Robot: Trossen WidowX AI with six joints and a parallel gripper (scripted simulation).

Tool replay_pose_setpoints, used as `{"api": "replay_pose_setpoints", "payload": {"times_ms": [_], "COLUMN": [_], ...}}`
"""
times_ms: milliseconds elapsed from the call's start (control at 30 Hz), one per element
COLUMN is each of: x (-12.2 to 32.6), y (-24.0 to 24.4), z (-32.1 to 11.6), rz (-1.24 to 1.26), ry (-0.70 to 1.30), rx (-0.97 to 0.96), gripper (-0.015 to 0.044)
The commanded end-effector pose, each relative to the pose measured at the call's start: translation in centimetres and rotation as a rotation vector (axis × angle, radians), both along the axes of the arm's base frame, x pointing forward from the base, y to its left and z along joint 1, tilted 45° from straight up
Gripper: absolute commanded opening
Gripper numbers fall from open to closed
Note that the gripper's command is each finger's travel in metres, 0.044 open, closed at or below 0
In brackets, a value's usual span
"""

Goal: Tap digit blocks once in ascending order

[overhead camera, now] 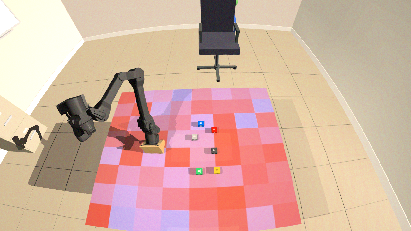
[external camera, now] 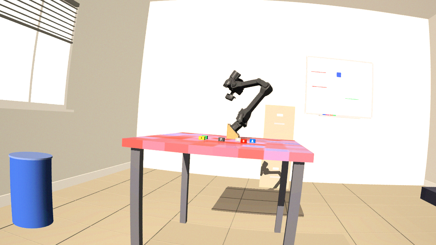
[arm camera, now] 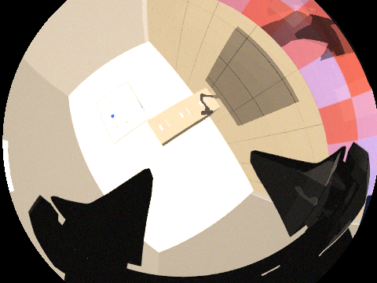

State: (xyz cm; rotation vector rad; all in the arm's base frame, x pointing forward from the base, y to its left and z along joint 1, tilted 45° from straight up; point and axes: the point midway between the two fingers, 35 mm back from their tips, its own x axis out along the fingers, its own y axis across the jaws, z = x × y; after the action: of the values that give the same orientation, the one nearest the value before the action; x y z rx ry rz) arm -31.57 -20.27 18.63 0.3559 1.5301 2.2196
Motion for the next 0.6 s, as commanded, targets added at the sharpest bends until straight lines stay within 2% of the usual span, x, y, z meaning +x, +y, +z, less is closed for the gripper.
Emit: {"api": "replay_pose_setpoints", "payload": {"times_ms": [0,33,100,267,567], "x": [0.0,0.2,1.6,5.1,14.7], "y": [-0.5,-2.0,-7.2,-13.3,-20.3], "z": [-0.2,-0.7,-2.8,-6.2,-12.8], "rz": [0.021,0.083,0.316,0.616,1.139], "ry": [-0.017,-0.066,-0.23,-0.399,-0.579], "rx": [0.022,0.089,0.344,0.691,1.323], "gripper": [0.04,0.04,0.04,0.04,0.04]}}
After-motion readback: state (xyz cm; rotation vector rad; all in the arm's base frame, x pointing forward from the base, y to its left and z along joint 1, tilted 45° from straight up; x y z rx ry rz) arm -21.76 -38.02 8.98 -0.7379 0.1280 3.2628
